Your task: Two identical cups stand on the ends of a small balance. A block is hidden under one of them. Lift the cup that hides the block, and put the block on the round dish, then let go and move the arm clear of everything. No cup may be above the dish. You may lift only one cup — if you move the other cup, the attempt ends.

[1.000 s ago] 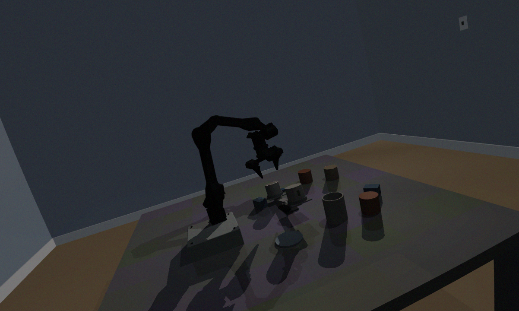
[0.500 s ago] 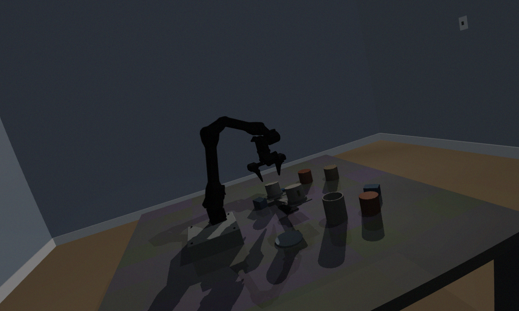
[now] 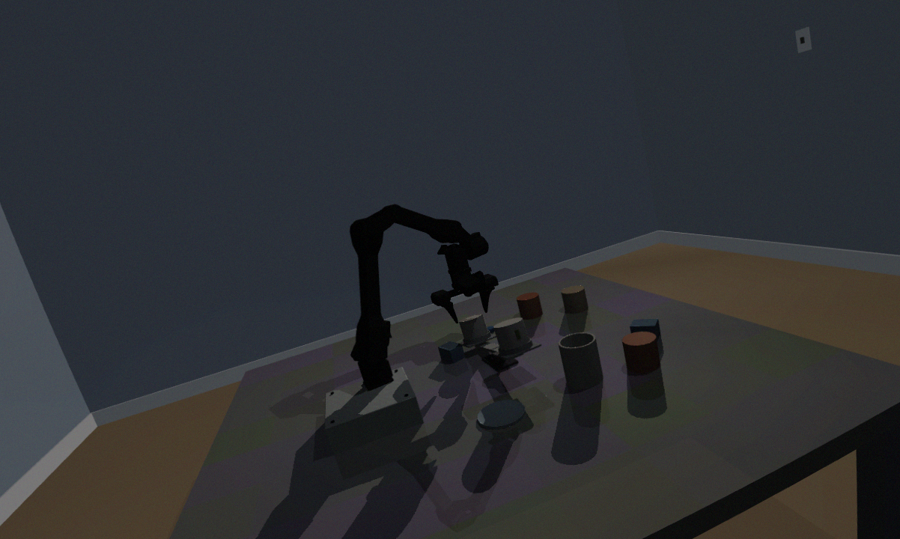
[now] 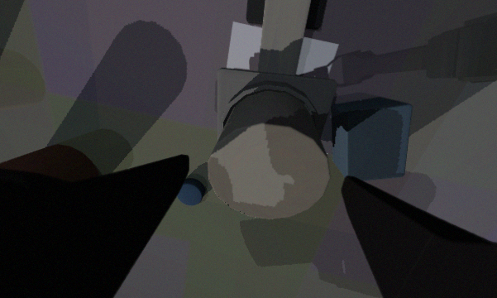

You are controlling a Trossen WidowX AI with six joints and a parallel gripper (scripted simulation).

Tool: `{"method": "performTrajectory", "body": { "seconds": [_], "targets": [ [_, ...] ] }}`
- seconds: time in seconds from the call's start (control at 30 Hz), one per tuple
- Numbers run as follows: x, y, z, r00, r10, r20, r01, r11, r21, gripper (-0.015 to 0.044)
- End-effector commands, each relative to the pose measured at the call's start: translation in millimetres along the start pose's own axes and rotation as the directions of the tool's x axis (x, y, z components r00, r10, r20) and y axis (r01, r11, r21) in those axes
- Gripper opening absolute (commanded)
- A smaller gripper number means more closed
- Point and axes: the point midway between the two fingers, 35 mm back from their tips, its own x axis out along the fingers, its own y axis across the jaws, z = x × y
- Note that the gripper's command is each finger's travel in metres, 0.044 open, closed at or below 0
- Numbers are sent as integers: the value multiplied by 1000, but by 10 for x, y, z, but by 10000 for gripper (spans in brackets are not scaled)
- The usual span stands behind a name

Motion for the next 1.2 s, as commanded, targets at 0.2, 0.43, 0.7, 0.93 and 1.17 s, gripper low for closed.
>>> {"method": "performTrajectory", "body": {
  "seconds": [0.2,0.43,0.7,0.93,1.17],
  "targets": [
    [164,-3,7,1000,-1,4,1,1000,3,440],
    [277,-6,8,1000,-1,4,1,1000,3,440],
    [404,-15,12,1000,-1,4,1,1000,3,440],
    [458,-21,14,1000,-1,4,1,1000,3,387],
    [458,-21,14,1000,-1,4,1,1000,3,321]
  ]
}}
